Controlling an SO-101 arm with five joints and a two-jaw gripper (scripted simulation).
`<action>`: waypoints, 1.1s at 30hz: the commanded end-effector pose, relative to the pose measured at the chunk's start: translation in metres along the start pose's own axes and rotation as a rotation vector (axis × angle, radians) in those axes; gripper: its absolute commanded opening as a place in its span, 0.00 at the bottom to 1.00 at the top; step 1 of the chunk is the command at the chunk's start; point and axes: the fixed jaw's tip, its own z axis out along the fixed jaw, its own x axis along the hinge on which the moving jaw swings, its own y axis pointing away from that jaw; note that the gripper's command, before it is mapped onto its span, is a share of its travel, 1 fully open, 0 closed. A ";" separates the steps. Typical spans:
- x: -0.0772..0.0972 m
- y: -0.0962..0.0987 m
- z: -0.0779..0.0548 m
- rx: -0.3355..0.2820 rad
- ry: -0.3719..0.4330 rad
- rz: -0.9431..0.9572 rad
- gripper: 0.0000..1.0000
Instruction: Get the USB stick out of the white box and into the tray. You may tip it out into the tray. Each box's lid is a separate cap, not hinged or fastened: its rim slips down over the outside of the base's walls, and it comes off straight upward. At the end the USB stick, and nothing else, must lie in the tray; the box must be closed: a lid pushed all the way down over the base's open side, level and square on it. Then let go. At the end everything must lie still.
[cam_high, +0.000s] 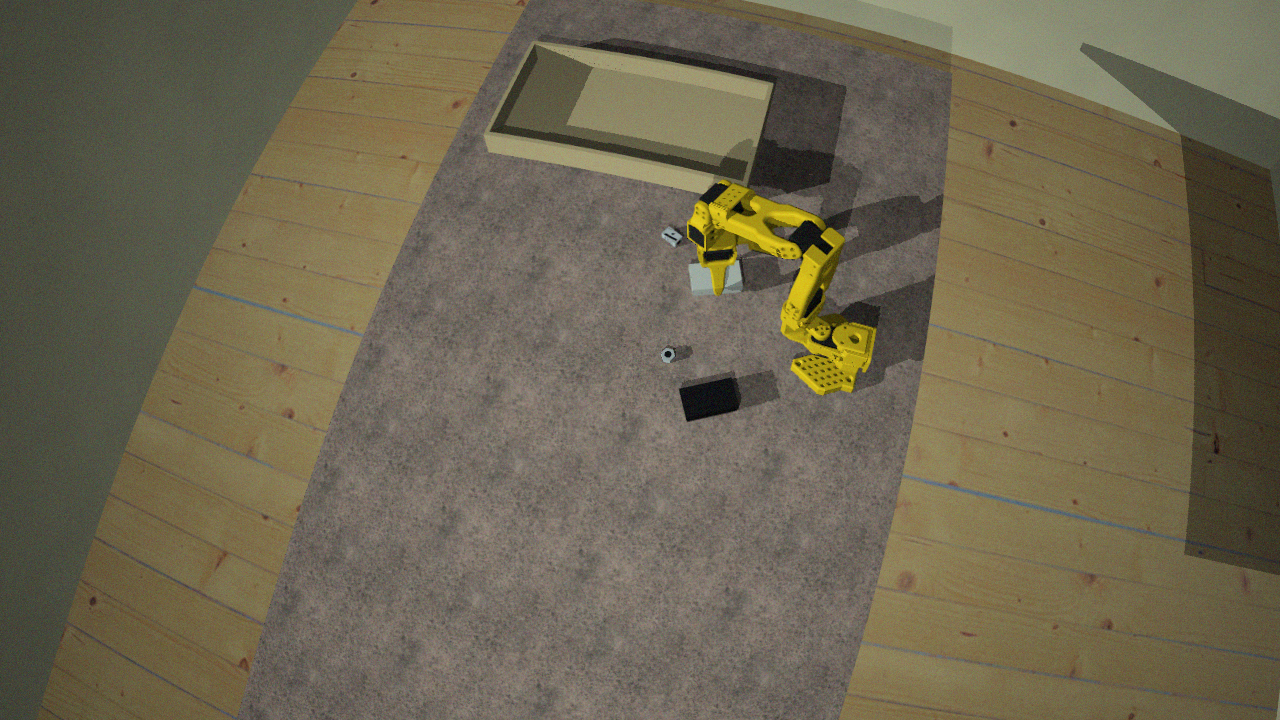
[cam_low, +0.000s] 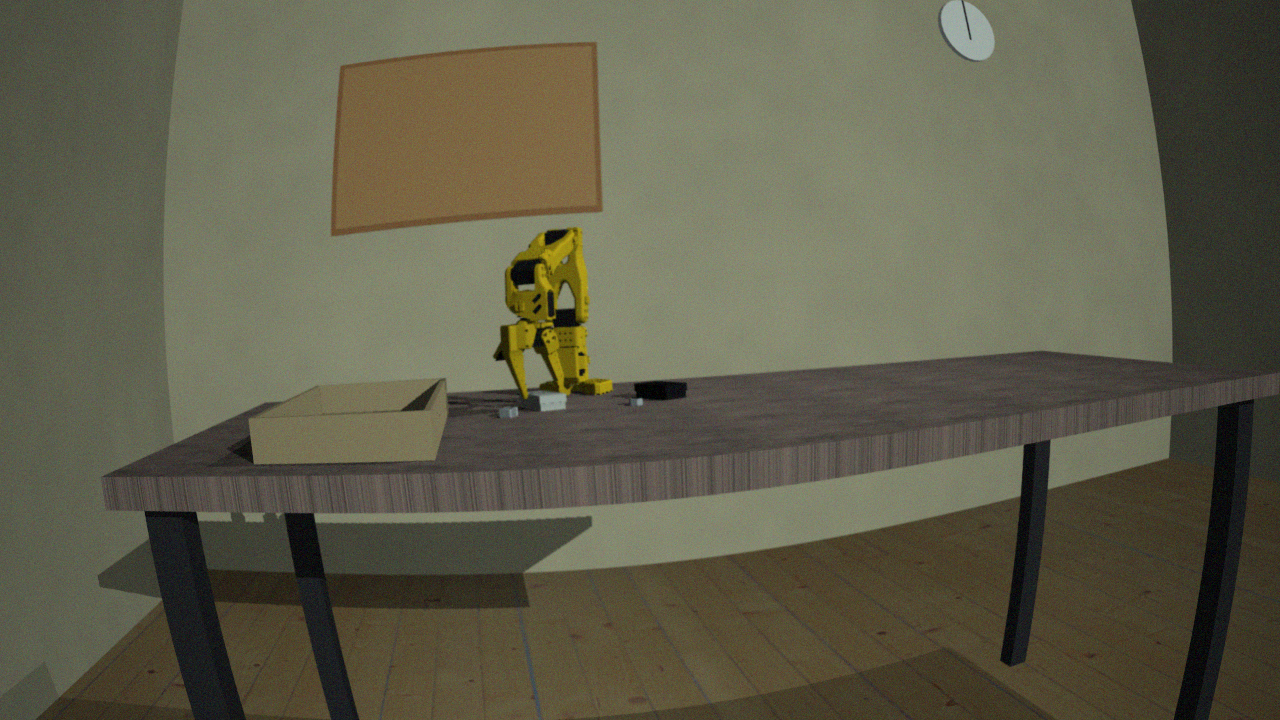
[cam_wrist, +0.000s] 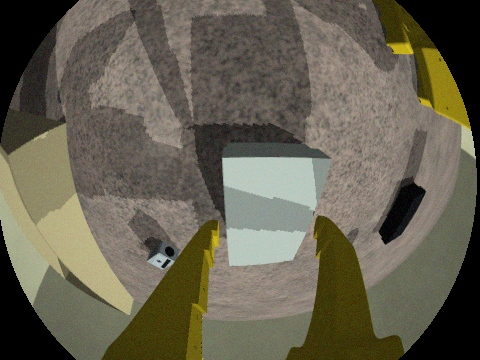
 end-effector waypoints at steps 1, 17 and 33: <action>0.001 0.003 -0.001 -0.013 0.013 -0.003 0.29; 0.000 0.003 0.001 -0.013 0.013 -0.003 0.29; 0.000 0.002 0.003 -0.013 0.013 -0.003 0.29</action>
